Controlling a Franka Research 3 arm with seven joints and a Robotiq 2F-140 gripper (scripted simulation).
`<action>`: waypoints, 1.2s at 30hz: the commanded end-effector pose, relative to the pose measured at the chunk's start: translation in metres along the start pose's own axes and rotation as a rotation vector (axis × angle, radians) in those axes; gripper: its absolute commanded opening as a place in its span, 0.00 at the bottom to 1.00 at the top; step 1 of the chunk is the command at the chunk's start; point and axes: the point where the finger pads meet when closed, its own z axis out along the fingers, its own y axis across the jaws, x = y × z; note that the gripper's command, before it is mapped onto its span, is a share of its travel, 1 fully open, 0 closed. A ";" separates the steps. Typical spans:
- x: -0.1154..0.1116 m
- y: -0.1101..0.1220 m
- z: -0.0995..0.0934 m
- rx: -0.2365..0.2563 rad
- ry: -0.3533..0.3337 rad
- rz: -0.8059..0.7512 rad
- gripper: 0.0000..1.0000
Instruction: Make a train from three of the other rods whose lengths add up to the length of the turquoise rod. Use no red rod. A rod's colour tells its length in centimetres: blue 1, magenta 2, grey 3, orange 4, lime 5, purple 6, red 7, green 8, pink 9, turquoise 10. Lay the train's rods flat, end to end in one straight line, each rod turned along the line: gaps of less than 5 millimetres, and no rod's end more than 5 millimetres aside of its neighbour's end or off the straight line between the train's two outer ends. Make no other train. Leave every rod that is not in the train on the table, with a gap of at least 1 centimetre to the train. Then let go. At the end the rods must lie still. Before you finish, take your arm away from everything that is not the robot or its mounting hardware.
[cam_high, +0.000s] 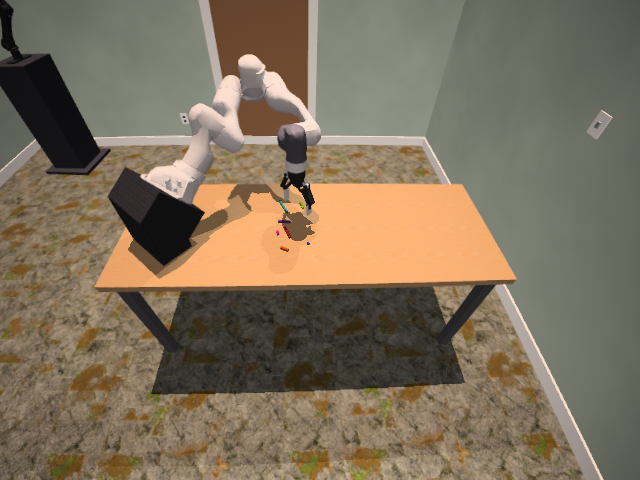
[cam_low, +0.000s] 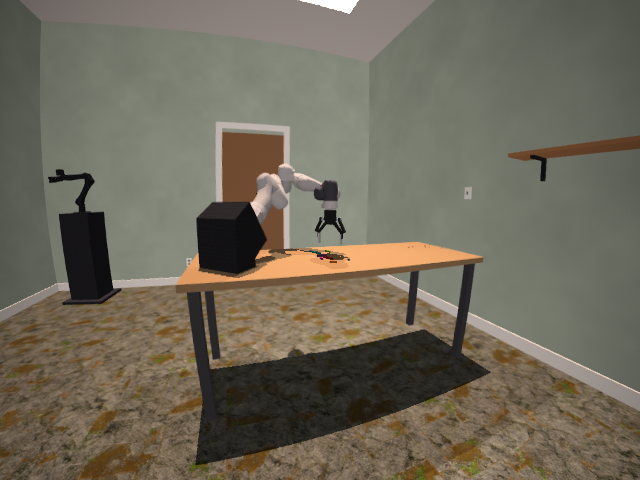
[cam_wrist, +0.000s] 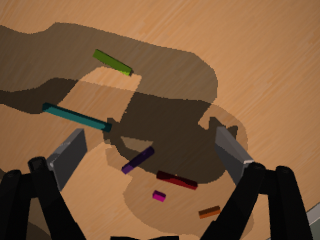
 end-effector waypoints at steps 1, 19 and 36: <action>0.000 -0.001 0.000 0.003 -0.002 0.003 1.00; 0.002 -0.003 0.001 0.003 -0.003 -0.134 1.00; 0.005 -0.006 0.001 0.004 -0.003 -0.448 1.00</action>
